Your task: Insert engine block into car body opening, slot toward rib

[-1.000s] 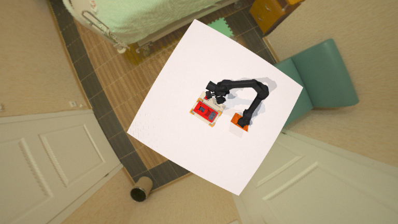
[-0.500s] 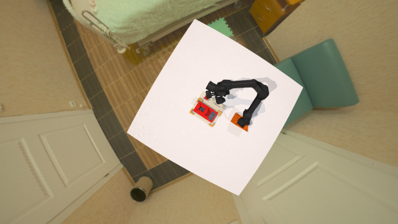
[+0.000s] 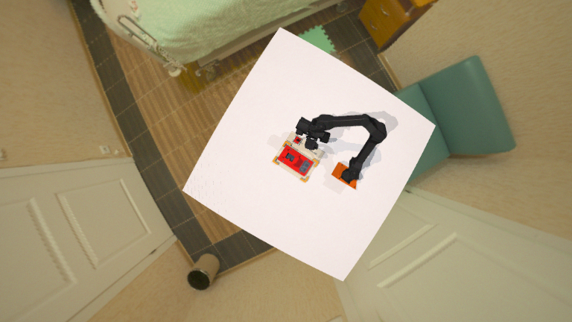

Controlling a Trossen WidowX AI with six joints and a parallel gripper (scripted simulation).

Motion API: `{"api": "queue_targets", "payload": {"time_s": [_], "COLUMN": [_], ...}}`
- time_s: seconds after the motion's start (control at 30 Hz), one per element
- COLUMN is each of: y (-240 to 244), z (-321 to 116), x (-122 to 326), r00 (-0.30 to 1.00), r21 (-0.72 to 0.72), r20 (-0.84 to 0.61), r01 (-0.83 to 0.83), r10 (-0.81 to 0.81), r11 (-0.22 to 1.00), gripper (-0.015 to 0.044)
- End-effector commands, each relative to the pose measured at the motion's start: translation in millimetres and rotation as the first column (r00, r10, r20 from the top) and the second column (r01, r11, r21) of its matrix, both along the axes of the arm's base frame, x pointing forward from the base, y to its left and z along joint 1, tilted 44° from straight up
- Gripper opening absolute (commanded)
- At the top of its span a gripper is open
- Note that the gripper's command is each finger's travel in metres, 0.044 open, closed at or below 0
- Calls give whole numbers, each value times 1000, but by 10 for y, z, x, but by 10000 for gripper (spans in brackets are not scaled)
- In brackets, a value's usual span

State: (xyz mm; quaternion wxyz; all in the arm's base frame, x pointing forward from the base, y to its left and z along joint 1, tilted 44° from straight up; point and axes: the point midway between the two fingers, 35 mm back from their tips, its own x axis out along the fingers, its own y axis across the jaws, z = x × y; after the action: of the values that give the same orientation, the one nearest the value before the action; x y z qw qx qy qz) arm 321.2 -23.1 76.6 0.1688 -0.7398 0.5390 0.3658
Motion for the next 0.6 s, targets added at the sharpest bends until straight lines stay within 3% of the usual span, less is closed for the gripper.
{"api": "queue_targets", "payload": {"time_s": [0.0, 0.57], "y": [17, 73], "z": [26, 84], "x": [10, 0], "r00": [991, 754], "r21": [27, 226], "r20": [92, 420], "r01": [95, 452], "r10": [-97, -505], "r11": [995, 863], "gripper": [440, 440]}}
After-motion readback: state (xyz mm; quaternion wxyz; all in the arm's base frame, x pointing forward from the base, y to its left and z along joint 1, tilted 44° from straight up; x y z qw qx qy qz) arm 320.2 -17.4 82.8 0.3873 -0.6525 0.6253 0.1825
